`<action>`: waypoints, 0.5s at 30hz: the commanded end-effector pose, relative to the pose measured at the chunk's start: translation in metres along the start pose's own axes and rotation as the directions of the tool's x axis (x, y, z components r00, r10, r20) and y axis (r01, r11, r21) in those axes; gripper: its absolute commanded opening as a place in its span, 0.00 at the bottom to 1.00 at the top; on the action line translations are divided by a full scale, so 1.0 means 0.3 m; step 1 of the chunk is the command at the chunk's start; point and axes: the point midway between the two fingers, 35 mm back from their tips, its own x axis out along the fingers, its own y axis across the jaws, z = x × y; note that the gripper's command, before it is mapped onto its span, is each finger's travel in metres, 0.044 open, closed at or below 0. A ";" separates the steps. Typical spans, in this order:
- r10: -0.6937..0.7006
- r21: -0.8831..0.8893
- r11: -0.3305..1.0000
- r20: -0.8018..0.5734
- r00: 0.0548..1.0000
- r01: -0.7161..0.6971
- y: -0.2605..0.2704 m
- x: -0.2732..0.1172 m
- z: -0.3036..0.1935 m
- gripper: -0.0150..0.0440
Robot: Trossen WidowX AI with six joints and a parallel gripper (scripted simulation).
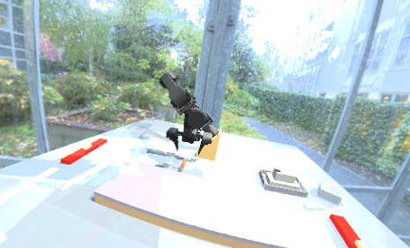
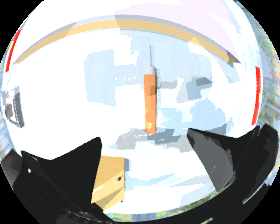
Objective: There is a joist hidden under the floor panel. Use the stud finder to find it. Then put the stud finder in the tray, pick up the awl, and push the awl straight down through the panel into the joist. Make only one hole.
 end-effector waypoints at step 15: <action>-0.010 0.008 1.000 -0.007 1.000 0.010 -0.043 0.011 -0.024 1.00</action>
